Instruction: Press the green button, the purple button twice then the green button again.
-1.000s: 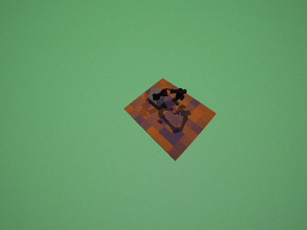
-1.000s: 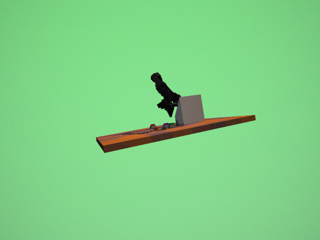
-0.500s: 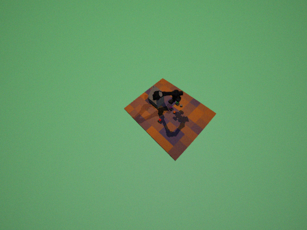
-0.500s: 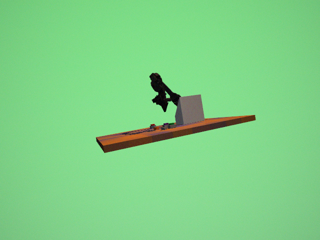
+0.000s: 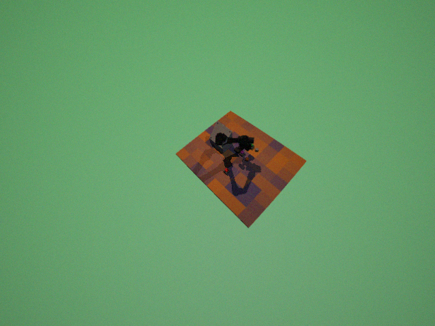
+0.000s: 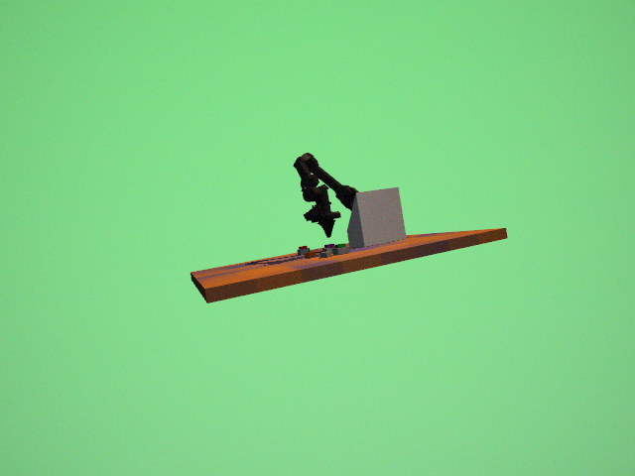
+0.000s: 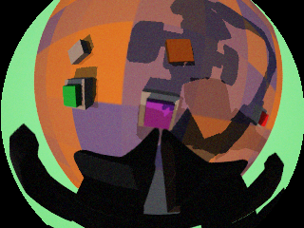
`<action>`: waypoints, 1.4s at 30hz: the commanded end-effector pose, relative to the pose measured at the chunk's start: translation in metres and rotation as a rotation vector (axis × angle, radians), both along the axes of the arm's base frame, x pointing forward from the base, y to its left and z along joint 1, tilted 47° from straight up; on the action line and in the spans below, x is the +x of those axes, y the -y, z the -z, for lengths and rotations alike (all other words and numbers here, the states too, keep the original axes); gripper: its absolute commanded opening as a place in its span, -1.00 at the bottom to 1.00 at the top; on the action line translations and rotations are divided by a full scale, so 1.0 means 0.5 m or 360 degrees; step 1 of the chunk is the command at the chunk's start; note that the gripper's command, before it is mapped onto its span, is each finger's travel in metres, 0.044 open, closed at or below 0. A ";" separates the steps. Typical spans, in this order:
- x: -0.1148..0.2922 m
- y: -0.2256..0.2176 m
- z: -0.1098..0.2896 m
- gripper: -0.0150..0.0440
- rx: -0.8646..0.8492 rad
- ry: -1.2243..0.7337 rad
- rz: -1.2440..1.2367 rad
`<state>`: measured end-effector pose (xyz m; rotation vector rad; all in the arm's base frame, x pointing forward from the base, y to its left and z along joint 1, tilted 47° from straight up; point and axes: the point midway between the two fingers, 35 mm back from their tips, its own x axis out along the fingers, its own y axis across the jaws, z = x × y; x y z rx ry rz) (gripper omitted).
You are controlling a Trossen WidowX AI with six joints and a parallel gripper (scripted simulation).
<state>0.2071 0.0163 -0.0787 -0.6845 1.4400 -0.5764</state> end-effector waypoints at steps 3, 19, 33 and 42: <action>0.006 0.008 0.011 -0.42 0.0005 0.0018 -0.0025; 0.010 0.047 0.046 -0.42 0.0002 0.0018 -0.0025; 0.010 0.050 0.049 -0.42 0.0001 0.0018 -0.0025; 0.008 0.017 0.020 -0.42 0.0007 0.0020 -0.0023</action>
